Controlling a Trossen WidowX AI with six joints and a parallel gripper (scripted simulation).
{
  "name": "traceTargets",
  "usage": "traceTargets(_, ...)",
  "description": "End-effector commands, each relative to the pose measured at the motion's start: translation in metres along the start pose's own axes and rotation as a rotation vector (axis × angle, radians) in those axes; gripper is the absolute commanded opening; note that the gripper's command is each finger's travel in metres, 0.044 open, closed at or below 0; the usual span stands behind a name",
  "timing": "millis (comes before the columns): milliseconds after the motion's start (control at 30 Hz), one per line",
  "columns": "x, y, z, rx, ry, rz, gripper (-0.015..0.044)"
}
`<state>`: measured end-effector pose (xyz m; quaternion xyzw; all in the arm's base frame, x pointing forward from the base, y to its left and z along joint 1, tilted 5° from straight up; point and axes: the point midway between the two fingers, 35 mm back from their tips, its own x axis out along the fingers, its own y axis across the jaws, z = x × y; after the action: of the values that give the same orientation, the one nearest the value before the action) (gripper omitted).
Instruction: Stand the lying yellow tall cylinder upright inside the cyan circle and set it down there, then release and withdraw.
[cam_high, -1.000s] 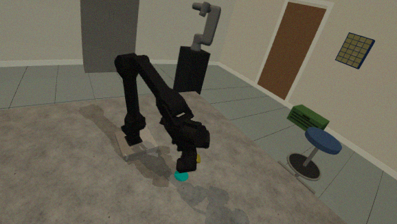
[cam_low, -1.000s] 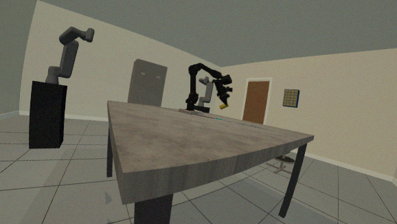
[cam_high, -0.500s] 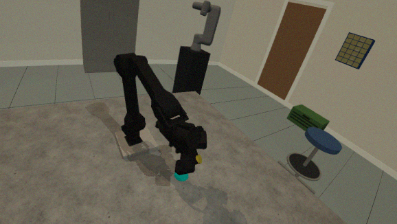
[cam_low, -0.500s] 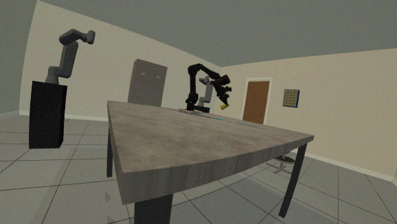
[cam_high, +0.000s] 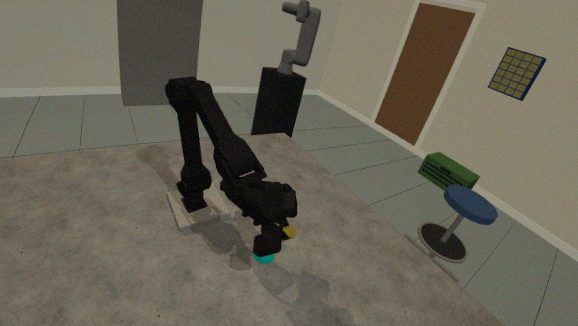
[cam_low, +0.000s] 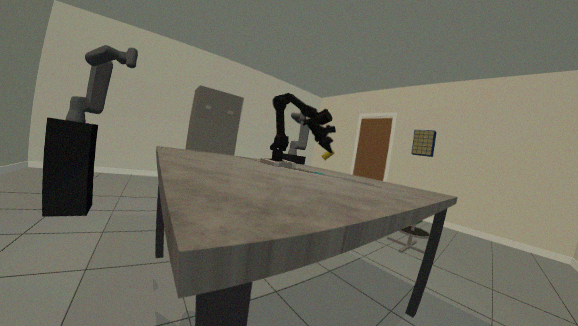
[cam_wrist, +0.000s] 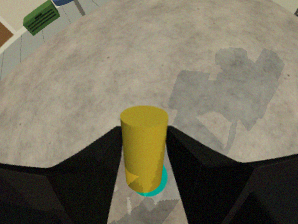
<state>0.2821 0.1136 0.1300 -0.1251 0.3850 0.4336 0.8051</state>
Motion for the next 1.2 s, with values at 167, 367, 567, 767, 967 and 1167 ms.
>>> traceTargets(167,-0.0024,0.0001,0.0007,-0.011,-0.064,0.009,0.0105)
traceTargets(367,-0.0037,-0.0007,0.0005,-0.015,-0.104,0.013,0.0105)
traceTargets(567,-0.0052,-0.0014,0.0002,-0.020,-0.143,0.016,0.0105)
traceTargets(767,-0.0070,-0.0019,-0.0003,-0.026,-0.182,0.019,0.0105)
traceTargets(967,-0.0088,-0.0021,-0.0009,-0.034,-0.220,0.022,0.0105)
traceTargets(1167,-0.0106,-0.0021,-0.0017,-0.043,-0.258,0.025,0.0105)
